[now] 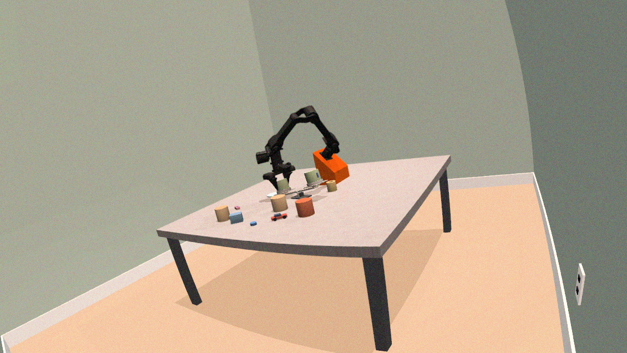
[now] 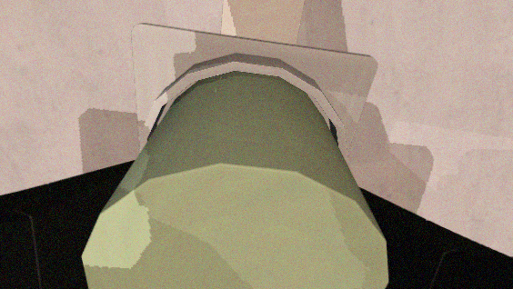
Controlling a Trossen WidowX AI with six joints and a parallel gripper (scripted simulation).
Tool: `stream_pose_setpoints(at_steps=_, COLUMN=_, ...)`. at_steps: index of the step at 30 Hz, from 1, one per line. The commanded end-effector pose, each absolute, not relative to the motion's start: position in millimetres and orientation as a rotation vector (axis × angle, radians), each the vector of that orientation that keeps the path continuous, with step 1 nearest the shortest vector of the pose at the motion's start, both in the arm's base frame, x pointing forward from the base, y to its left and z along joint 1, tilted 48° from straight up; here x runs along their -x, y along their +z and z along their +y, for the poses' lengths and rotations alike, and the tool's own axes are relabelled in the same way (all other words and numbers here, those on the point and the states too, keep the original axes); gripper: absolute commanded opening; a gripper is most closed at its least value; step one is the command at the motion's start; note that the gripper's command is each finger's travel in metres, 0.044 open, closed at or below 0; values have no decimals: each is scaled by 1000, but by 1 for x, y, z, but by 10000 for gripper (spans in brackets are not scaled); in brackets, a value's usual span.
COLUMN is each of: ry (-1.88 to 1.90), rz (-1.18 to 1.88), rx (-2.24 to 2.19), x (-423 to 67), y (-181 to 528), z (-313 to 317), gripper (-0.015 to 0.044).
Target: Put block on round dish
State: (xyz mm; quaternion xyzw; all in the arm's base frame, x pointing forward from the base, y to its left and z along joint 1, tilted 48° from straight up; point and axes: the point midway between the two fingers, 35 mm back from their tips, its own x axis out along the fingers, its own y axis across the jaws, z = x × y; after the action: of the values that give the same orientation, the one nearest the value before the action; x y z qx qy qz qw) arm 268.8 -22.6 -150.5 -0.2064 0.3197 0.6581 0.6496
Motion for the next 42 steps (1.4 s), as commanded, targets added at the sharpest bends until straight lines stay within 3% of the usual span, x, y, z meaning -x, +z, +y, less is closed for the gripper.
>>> stream_pose_setpoints(at_steps=1, ry=1494, rz=728, rx=462, x=-268, y=-152, z=-22, gripper=308)
stream_pose_setpoints(at_steps=14, ry=1492, rz=729, rx=463, x=-271, y=-146, z=-29, gripper=0)
stream_pose_setpoints(at_steps=42, ry=1489, rz=734, rx=467, x=-278, y=-125, z=-56, gripper=0)
